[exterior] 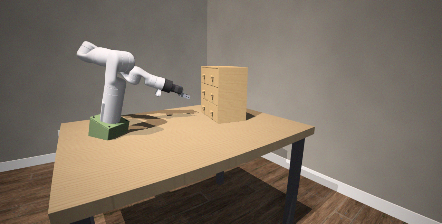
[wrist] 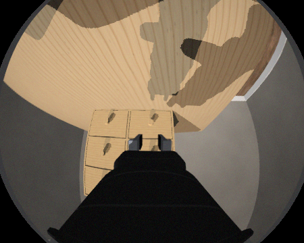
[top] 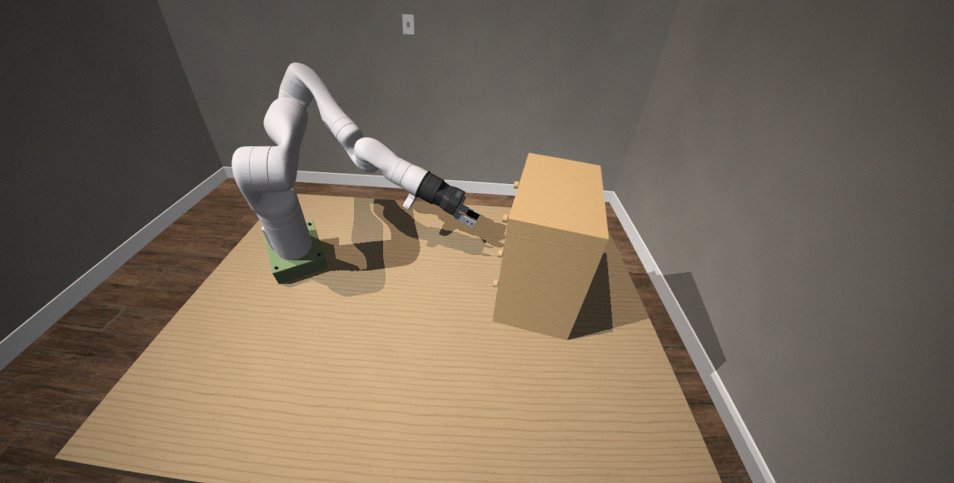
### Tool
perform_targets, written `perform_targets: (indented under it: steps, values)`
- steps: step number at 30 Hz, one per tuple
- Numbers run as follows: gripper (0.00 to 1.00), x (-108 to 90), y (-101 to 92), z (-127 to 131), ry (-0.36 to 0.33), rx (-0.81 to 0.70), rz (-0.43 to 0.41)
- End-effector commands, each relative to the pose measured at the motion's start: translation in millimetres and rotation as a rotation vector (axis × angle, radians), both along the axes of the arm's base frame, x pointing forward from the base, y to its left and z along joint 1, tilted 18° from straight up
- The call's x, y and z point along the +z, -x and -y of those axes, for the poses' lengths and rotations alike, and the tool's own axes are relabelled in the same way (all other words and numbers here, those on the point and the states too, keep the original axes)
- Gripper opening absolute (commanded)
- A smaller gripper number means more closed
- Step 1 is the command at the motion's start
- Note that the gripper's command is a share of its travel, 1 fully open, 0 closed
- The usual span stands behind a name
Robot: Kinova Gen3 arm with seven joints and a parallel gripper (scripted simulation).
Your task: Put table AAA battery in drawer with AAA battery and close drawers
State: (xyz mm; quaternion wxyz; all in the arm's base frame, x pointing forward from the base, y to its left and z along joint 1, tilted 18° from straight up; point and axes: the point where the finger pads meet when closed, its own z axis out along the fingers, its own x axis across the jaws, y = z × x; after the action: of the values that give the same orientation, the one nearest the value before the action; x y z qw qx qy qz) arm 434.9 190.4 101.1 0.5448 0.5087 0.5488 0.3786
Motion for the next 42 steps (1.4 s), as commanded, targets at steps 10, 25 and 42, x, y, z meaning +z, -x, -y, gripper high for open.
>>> perform_targets:
  steps: [10,25,42]
  values:
    - [0.67,5.0,5.0,-2,-0.012,-0.015,-0.065]
    - [0.67,18.8,20.3,-7,-0.035,-0.059,-0.27]
    - [0.67,34.3,37.6,-12,-0.062,-0.109,-0.504]
